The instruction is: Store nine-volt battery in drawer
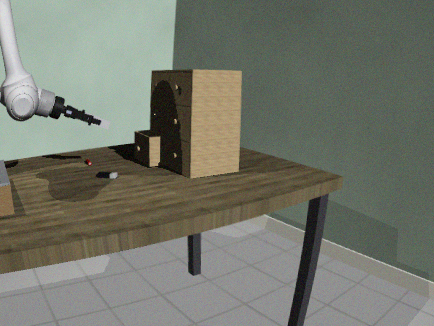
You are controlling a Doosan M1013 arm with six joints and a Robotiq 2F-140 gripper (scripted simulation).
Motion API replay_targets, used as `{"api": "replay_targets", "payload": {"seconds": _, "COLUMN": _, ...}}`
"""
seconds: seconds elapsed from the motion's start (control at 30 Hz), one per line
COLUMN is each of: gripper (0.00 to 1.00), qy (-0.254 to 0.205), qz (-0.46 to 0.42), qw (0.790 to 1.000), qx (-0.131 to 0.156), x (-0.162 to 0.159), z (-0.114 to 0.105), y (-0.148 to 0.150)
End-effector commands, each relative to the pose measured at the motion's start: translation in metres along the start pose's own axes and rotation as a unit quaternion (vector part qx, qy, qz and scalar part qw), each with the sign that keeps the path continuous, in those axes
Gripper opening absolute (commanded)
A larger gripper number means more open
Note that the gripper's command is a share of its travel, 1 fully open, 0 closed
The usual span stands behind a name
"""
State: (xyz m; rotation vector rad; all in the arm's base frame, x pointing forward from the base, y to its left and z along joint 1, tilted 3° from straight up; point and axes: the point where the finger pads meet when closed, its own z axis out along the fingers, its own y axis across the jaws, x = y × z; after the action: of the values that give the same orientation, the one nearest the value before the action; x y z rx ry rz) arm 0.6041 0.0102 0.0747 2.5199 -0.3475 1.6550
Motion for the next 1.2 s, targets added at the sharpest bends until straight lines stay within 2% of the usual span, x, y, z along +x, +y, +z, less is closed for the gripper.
{"api": "replay_targets", "payload": {"seconds": 0.0, "gripper": 1.0, "qy": 0.005, "qz": 0.0, "qw": 1.0, "qx": 0.0, "x": -0.0005, "z": 0.0012, "y": 0.0003}}
{"api": "replay_targets", "payload": {"seconds": 0.43, "gripper": 1.0, "qy": 0.01, "qz": 0.0, "qw": 1.0, "qx": 0.0, "x": -0.001, "z": 0.0021, "y": 0.0002}}
{"api": "replay_targets", "payload": {"seconds": 0.47, "gripper": 0.0, "qy": 0.01, "qz": 0.0, "qw": 1.0, "qx": 0.0, "x": -0.001, "z": 0.0021, "y": 0.0002}}
{"api": "replay_targets", "payload": {"seconds": 1.17, "gripper": 0.0, "qy": 0.01, "qz": 0.0, "qw": 1.0, "qx": 0.0, "x": -0.0011, "z": 0.0022, "y": 0.0002}}
